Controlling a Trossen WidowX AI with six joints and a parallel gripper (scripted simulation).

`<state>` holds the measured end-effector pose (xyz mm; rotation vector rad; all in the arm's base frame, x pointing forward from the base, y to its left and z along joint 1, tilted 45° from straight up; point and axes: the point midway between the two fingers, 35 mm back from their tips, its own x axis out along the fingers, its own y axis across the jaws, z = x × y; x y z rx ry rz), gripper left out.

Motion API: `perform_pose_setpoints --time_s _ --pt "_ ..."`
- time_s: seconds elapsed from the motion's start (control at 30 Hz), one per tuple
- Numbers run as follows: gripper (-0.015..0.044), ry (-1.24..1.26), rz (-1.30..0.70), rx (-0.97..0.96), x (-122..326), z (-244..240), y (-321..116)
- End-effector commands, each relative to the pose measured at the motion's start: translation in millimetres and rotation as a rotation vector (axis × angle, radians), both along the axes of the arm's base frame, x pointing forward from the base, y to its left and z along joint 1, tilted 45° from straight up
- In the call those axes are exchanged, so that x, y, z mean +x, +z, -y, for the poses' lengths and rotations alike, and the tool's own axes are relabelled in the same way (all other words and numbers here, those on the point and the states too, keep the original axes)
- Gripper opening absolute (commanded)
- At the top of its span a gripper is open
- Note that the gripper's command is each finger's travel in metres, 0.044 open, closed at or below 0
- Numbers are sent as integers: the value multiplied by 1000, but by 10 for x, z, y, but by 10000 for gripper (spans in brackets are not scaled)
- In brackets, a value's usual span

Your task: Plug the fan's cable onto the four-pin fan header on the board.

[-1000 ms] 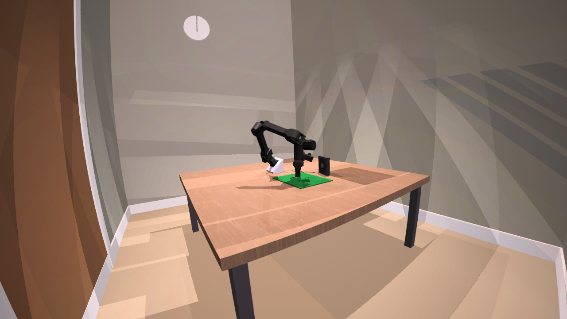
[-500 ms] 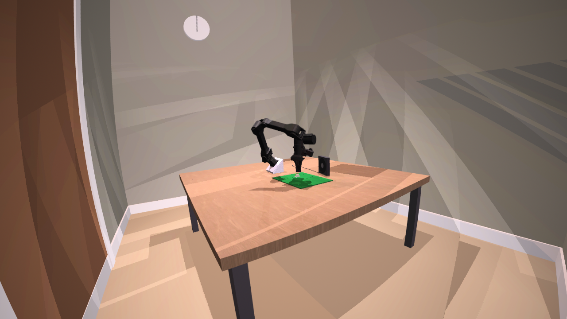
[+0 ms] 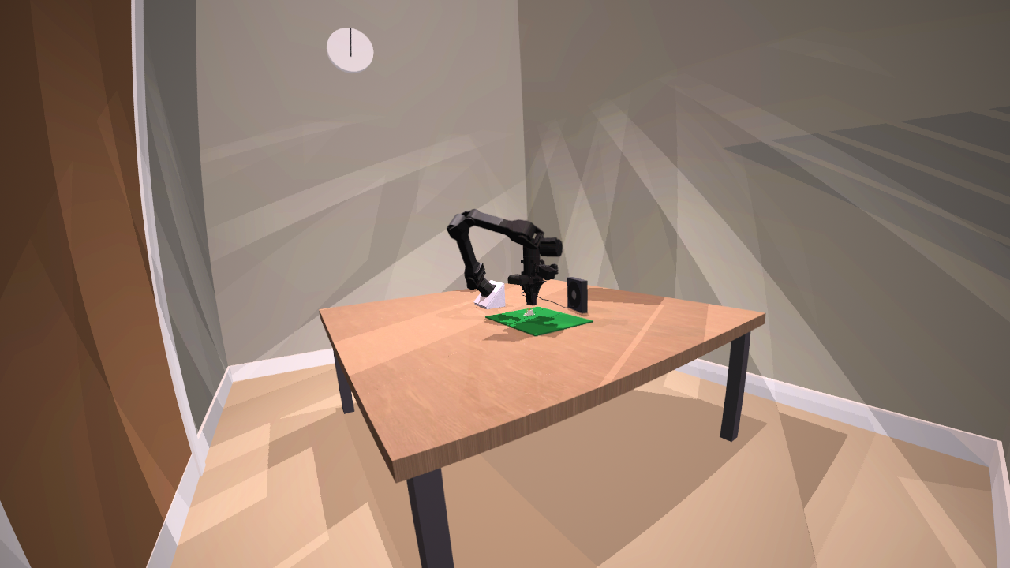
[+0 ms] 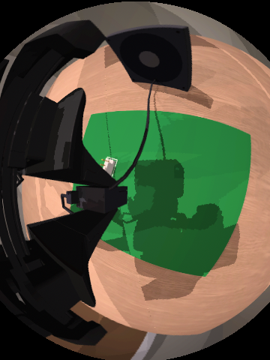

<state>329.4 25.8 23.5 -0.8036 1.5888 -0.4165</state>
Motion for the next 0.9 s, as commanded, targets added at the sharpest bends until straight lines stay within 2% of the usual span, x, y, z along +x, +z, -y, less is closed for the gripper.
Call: perform_pose_setpoints --time_s 0.0,0.87 --pt "0 -119 122 4 -56 -39 -7" --pt "0 -769 752 -6 -316 -113 -83"
